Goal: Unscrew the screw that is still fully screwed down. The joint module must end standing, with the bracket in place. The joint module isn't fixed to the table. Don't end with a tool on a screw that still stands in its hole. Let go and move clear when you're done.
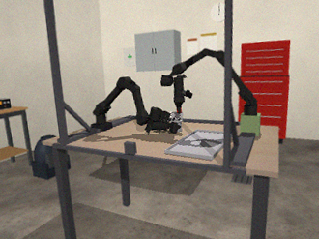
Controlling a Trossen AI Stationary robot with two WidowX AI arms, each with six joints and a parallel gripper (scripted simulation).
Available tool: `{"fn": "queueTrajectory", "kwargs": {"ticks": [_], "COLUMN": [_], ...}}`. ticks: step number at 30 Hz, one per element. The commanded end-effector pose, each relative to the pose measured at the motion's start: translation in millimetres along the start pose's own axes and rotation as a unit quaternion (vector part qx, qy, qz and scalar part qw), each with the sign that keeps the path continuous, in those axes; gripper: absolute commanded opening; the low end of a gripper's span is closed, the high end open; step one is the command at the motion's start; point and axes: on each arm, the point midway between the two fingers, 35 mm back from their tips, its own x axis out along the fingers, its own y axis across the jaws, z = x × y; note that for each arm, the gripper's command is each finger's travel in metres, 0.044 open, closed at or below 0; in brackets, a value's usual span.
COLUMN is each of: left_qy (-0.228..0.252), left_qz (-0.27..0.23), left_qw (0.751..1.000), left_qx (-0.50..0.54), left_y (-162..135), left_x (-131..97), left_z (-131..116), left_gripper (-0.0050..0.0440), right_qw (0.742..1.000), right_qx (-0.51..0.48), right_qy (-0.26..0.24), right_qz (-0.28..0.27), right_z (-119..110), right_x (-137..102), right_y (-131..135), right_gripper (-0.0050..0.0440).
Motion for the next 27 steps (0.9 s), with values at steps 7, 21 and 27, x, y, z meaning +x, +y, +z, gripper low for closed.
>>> {"fn": "queueTrajectory", "kwargs": {"ticks": [7,21,27], "left_qy": [-0.007,-0.007,-0.007], "left_qz": [-0.001,-0.001,-0.001], "left_qw": [1.000,1.000,1.000], "left_qx": [-0.013,-0.013,-0.013], "left_y": [-3.0,-3.0,-3.0], "left_x": [1.6,1.6,1.6], "left_z": [11.2,11.2,11.2], "left_gripper": [0.0245,0.0245,0.0245], "right_qw": [1.000,1.000,1.000], "right_qx": [0.001,0.001,0.001], "right_qy": [0.021,0.021,0.021], "right_qz": [0.006,0.007,0.007], "right_z": [-5.6,-6.2,-6.2], "right_x": [-15.1,-15.2,-15.2], "right_y": [1.6,1.1,1.1], "right_gripper": [0.0130,0.0130,0.0130]}}
